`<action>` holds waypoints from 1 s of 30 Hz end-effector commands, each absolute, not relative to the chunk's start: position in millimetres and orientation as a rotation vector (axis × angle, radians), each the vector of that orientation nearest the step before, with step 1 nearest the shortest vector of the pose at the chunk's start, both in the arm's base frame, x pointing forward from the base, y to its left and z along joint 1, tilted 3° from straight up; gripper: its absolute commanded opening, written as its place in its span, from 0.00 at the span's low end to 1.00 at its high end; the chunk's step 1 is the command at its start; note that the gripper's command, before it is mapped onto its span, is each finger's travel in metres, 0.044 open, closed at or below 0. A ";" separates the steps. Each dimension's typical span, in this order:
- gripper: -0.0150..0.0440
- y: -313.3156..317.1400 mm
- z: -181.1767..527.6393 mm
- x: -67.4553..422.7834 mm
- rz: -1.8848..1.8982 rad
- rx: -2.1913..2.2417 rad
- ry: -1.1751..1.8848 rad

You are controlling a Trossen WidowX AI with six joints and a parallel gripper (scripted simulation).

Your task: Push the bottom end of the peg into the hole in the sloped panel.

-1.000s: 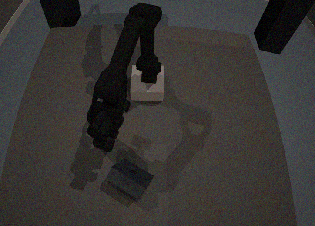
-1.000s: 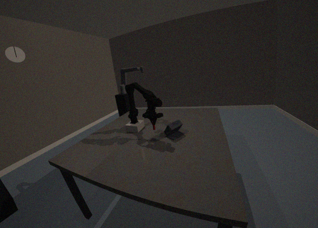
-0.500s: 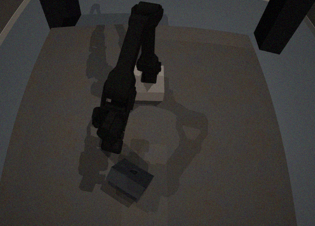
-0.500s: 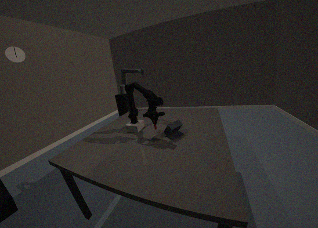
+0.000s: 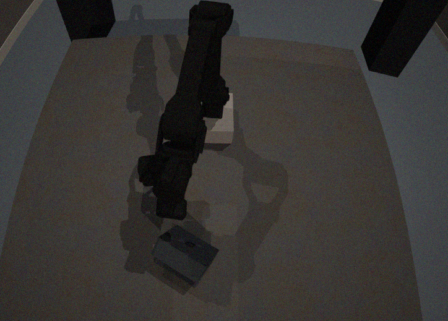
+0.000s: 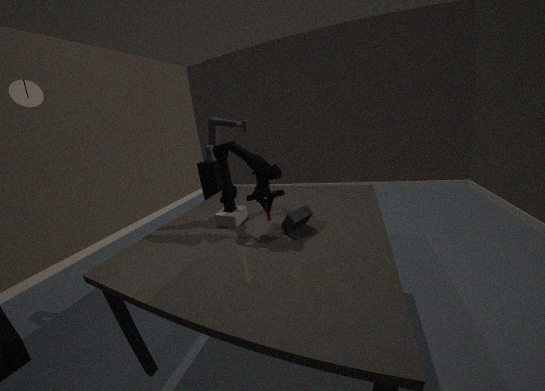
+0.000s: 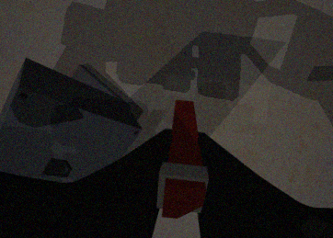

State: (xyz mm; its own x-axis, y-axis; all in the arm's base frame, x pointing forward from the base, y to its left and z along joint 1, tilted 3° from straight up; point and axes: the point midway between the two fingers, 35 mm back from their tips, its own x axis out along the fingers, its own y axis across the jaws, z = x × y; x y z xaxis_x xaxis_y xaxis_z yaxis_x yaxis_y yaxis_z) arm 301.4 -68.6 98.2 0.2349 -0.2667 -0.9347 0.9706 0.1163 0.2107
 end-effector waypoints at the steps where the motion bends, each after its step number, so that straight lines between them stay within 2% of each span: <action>1: 0.25 -65.6 98.3 300.9 -1.078 1.004 0.877; 30: 0.25 -38.1 100.7 307.1 -0.896 0.768 0.836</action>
